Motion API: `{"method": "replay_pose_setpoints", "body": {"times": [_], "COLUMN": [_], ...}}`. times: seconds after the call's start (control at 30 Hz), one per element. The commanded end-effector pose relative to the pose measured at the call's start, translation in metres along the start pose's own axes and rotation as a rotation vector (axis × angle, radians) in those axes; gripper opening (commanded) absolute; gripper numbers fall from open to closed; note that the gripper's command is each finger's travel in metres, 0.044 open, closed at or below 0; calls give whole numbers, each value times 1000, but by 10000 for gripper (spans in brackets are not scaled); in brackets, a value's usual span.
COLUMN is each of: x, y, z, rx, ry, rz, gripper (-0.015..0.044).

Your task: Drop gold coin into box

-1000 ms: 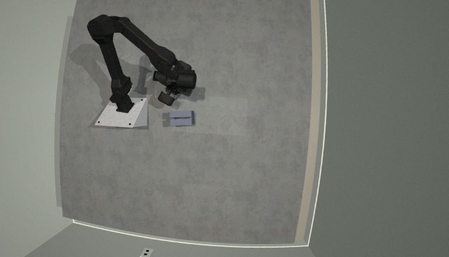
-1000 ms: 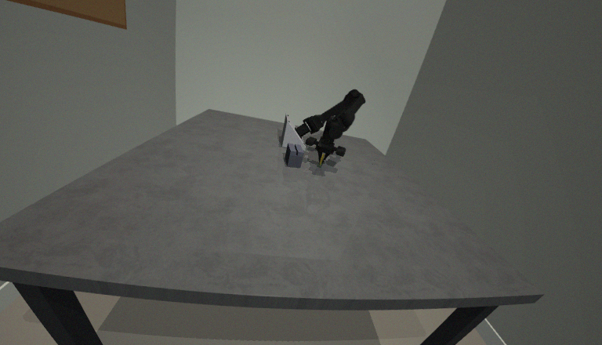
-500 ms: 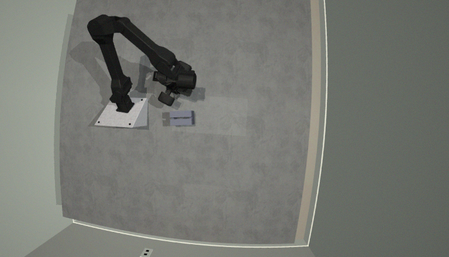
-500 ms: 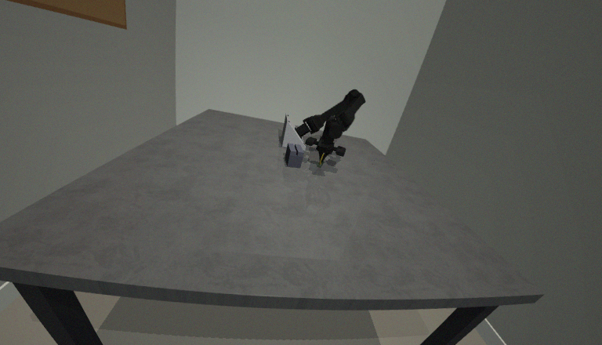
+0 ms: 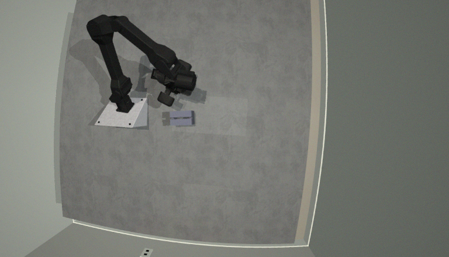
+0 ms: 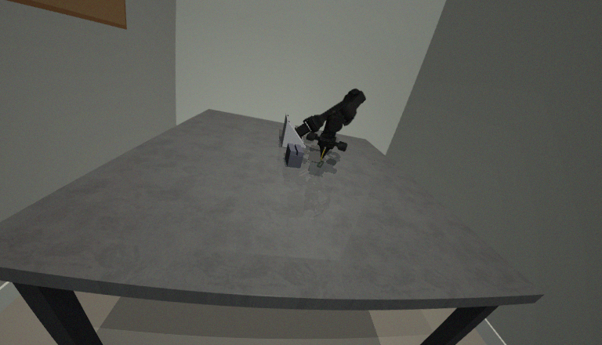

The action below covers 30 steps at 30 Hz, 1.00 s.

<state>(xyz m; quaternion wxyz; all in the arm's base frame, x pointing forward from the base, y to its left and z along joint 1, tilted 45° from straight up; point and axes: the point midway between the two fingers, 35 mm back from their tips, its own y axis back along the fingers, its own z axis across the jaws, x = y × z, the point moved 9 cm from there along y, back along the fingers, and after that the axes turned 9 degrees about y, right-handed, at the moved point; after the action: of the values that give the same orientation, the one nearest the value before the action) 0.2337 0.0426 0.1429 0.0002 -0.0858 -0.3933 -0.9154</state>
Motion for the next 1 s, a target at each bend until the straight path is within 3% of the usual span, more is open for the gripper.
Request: {"method": "replay_pose_setpoints", "body": {"times": [0.0,0.8,0.97], "x": [-1,4,5], "y": [11,67,67], "z": [0,0,1], "rx": [7,-7,-9], "ry": [1,-24,93], "rz": [3,28,27], "gripper": [0,0,0]}}
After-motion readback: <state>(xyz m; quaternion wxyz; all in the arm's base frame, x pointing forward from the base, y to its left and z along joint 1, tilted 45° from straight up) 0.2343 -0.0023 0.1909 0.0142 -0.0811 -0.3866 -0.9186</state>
